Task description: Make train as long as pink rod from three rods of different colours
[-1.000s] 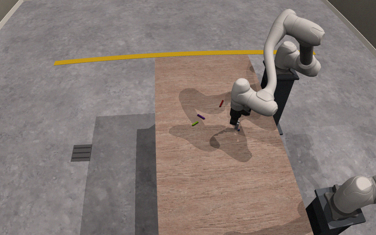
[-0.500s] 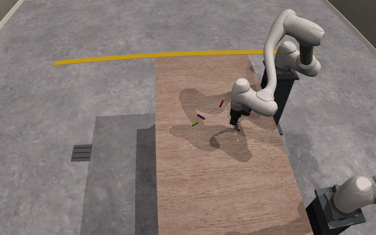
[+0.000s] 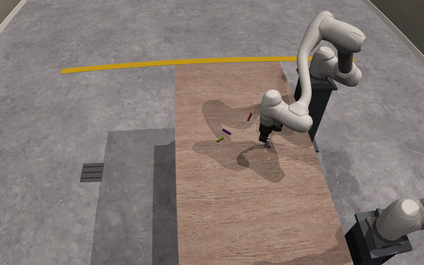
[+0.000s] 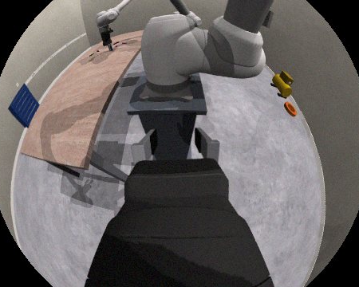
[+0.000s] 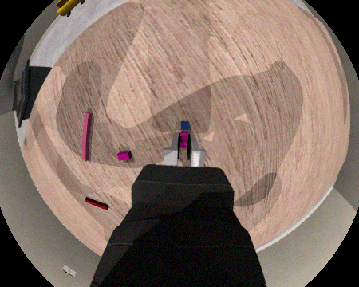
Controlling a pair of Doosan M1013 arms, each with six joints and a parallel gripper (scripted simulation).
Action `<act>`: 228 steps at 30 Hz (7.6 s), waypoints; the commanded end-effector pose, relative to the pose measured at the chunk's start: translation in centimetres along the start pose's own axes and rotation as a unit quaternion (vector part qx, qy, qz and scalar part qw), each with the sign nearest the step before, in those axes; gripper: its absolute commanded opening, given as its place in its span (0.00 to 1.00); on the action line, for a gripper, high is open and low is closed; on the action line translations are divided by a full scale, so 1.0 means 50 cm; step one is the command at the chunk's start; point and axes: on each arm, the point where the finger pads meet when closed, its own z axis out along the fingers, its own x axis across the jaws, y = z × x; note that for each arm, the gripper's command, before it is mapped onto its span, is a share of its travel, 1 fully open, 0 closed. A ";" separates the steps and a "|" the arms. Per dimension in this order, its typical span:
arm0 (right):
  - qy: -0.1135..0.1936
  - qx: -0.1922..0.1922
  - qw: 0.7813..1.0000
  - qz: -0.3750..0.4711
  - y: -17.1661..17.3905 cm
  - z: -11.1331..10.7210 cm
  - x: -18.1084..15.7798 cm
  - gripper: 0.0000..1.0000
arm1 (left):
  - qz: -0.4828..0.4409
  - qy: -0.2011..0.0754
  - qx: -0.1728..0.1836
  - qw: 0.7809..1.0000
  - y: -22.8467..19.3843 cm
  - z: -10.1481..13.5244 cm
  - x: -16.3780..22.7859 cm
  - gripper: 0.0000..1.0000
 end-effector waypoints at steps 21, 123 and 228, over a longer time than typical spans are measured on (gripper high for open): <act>0.001 0.000 1.000 0.000 0.000 0.000 0.001 0.24 | 0.000 0.000 -0.001 1.000 0.000 -0.001 0.000 1.00; 0.001 0.000 1.000 0.000 -0.006 -0.131 0.001 0.54 | 0.000 0.000 -0.001 1.000 0.000 -0.001 0.000 1.00; 0.001 0.000 0.990 0.141 0.520 -0.088 -0.034 0.54 | 0.000 0.000 -0.001 1.000 0.000 -0.001 0.000 1.00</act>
